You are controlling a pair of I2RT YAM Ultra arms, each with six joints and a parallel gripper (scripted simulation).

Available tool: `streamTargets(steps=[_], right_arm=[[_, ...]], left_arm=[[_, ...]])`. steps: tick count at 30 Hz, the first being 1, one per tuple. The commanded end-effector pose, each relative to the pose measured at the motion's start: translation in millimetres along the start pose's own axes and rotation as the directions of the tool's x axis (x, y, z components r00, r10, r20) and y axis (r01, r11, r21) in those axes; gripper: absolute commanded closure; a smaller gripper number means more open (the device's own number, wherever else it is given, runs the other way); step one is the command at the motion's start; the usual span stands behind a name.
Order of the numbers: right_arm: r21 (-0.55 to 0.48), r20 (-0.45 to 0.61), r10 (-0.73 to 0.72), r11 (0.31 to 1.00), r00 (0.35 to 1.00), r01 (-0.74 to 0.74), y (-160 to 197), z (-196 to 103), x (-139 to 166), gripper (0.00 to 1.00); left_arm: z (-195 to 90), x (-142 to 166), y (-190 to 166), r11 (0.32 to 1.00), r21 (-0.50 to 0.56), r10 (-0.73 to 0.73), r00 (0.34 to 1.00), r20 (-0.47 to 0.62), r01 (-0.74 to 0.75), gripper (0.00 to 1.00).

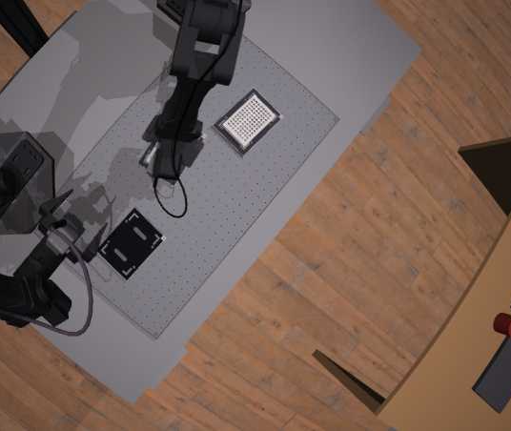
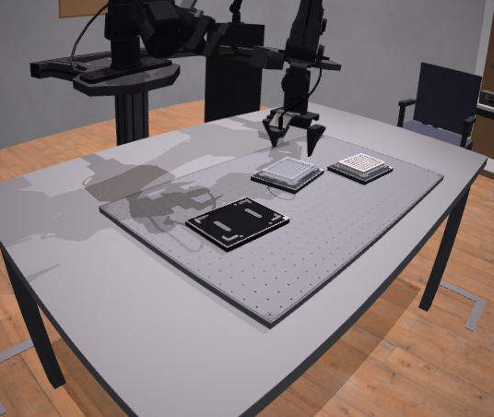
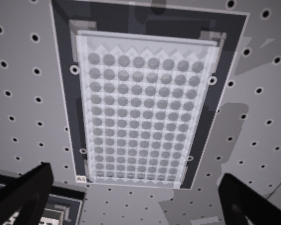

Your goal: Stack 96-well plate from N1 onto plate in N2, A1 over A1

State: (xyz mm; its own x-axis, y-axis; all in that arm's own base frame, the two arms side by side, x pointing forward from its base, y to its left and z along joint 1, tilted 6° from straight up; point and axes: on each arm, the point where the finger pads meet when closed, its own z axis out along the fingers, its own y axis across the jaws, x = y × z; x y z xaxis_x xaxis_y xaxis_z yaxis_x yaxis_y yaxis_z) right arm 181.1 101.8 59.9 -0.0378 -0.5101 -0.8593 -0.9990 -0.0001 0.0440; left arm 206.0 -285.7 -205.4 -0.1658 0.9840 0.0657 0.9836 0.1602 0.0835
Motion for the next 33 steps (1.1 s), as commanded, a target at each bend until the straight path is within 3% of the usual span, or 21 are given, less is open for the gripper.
streamTargets(steps=[1,33], right_arm=[[0.027,0.018,-0.034,0.999,0.999,0.034,-8.6,-7.8,-10.9,0.00],[0.012,0.024,-0.020,1.000,1.000,0.019,-4.4,-4.6,-9.5,0.00]], left_arm=[[2.2,-11.2,-2.4,1.000,-0.007,0.009,1.000,0.011,-0.009,0.00],[44.6,-12.9,2.0,1.000,-0.010,0.008,1.000,0.022,-0.008,0.00]])
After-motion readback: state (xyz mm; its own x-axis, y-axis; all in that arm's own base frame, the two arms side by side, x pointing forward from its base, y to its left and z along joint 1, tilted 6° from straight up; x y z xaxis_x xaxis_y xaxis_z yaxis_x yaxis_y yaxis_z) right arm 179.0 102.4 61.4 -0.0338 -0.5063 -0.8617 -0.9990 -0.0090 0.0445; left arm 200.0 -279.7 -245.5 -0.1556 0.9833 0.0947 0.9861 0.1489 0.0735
